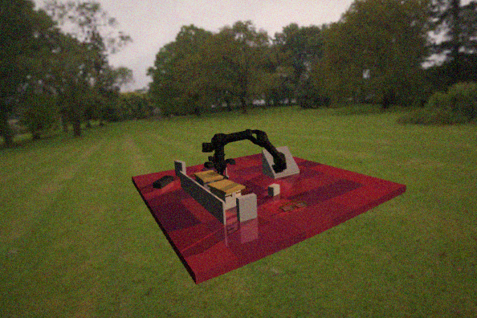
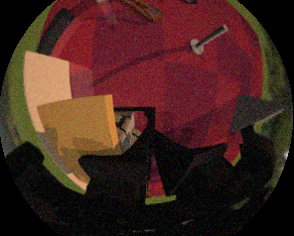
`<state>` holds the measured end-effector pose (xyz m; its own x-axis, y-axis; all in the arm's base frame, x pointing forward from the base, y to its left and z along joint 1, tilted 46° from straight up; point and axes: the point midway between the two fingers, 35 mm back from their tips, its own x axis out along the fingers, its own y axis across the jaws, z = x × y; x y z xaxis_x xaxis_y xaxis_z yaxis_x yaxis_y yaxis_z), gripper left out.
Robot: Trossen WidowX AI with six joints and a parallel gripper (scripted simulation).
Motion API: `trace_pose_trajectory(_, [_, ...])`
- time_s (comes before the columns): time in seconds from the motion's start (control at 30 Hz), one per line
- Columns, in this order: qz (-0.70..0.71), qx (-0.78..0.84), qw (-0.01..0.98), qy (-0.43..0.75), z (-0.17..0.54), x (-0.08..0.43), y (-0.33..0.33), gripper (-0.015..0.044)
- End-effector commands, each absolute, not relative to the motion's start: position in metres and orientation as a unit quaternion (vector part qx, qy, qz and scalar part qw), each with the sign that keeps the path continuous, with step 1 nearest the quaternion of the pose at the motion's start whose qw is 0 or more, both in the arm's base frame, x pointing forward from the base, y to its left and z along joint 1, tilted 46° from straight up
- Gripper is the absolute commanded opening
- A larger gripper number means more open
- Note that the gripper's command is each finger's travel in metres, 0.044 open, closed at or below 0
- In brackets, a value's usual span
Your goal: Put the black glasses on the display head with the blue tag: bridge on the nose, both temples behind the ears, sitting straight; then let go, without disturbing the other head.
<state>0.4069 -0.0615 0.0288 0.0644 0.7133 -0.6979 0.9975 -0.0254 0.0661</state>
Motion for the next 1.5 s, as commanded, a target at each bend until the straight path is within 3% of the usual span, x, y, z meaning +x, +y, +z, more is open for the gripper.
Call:
trace_pose_trajectory(0.0, [-0.249, 0.673, 0.283, 0.637, 0.0274, 0.4078, -0.0608, 0.0000])
trace_pose_trajectory(1.1, [-0.249, 0.673, 0.283, 0.637, 0.0226, 0.4081, -0.0562, 0.0000])
trace_pose_trajectory(1.23, [-0.248, 0.671, 0.285, 0.637, 0.0236, 0.4080, -0.0571, 0.0105])
trace_pose_trajectory(1.47, [-0.248, 0.671, 0.285, 0.637, 0.0236, 0.4080, -0.0571, 0.0107])
